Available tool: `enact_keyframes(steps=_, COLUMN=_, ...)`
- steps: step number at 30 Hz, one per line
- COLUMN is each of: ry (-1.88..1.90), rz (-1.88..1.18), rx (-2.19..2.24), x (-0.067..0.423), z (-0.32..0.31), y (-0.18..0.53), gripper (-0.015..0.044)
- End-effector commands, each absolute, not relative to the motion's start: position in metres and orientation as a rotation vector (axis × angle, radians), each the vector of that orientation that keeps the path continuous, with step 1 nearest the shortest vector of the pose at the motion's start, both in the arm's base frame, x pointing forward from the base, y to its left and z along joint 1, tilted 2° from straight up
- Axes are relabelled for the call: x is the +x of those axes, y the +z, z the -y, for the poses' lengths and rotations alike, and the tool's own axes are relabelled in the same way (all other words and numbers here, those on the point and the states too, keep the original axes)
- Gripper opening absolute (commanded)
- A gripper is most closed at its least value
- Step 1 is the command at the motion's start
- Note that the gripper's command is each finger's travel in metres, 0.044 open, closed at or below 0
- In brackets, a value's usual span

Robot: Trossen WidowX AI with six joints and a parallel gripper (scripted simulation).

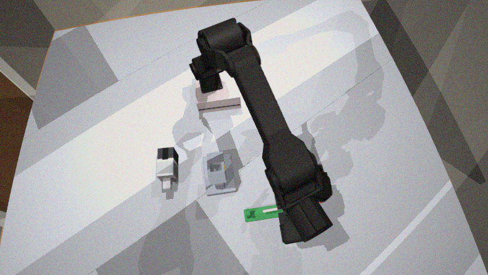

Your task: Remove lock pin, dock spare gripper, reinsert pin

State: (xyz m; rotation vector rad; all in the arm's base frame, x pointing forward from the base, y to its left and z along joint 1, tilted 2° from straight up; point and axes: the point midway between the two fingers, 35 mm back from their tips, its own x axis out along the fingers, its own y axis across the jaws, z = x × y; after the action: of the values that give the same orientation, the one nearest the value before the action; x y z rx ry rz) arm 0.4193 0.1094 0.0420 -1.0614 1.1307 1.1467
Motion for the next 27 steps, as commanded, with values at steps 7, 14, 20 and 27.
enact_keyframes(steps=7, ry=1.157, rz=-1.145, rx=-1.062, x=0.417, z=-0.107, y=0.019, gripper=0.0180)
enact_keyframes(steps=14, ry=1.157, rz=-1.145, rx=-1.062, x=0.417, z=-0.106, y=0.008, gripper=0.0180)
enact_keyframes(steps=20, ry=1.157, rz=-1.146, rx=-1.062, x=0.417, z=-0.105, y=0.001, gripper=0.0180)
enact_keyframes(steps=27, ry=1.157, rz=-1.146, rx=-1.062, x=0.417, z=-0.105, y=0.001, gripper=0.0180)
